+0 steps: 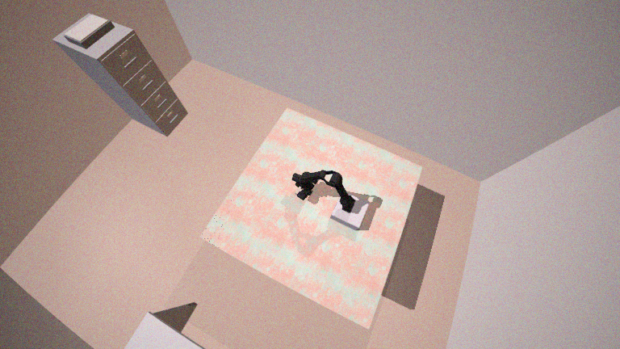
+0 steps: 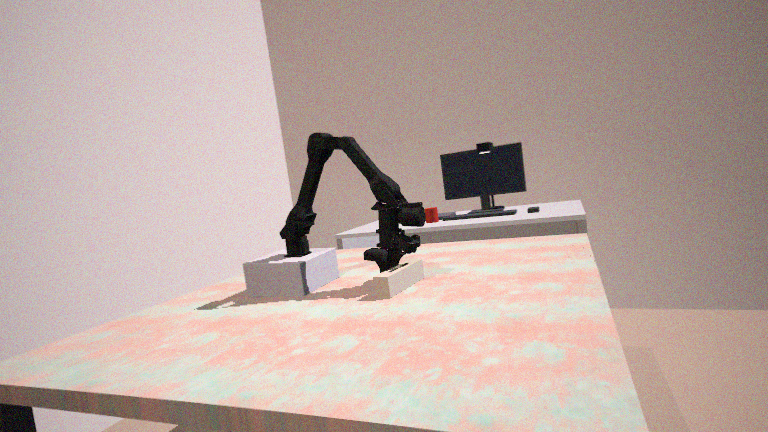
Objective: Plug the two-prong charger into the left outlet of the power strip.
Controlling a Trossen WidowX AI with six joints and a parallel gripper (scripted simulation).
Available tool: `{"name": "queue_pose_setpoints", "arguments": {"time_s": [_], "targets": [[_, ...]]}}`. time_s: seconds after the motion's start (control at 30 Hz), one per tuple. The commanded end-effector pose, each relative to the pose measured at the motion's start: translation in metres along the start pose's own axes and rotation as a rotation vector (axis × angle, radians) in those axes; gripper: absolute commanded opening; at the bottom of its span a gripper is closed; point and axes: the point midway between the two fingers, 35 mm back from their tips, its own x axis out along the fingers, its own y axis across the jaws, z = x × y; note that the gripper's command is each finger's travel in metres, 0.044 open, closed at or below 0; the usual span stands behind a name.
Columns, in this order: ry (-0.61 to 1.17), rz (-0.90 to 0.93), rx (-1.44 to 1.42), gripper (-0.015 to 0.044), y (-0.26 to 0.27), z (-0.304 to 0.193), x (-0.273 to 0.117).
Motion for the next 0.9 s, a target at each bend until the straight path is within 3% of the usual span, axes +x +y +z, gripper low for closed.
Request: {"name": "queue_pose_setpoints", "arguments": {"time_s": [0.0,0.87], "targets": [[-0.043,0.004,-0.002,0.0000,0.0009,0.0146,-0.0039],[-0.043,0.004,-0.002,0.0000,0.0009,0.0188,-0.0075]]}}
